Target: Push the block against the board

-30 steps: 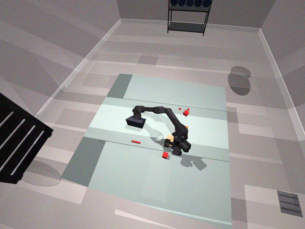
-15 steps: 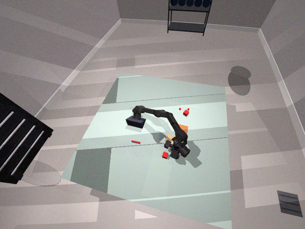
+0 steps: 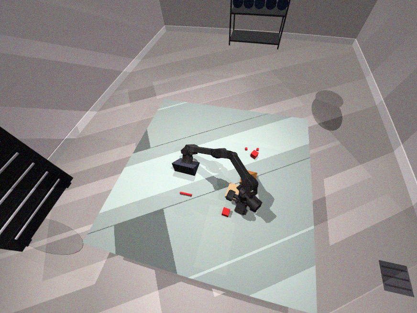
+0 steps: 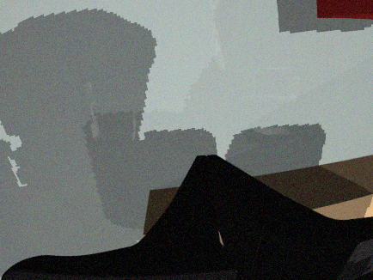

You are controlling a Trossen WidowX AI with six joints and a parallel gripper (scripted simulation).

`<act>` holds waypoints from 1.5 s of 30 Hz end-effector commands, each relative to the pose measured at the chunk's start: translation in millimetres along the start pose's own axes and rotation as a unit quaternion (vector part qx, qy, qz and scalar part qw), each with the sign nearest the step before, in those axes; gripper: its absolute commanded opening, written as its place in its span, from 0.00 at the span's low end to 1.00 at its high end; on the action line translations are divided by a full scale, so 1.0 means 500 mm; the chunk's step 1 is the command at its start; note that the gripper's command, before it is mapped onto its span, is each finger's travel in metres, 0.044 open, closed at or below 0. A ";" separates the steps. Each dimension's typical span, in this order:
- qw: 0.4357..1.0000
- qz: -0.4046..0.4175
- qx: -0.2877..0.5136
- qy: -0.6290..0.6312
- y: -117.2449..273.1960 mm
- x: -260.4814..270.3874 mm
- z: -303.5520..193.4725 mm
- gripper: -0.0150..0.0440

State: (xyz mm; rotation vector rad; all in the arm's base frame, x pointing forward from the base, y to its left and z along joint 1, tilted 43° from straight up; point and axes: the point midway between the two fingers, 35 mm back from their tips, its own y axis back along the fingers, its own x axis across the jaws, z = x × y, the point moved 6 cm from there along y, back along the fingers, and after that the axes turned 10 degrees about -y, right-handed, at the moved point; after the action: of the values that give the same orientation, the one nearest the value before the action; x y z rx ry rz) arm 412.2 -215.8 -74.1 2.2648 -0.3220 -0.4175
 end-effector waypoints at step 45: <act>0.999 0.022 -0.006 0.031 -0.004 0.011 0.048 0.25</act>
State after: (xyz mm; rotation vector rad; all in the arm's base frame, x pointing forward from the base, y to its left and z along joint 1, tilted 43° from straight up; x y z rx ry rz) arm 408.7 -227.6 -90.4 2.2592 -0.3292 -0.3397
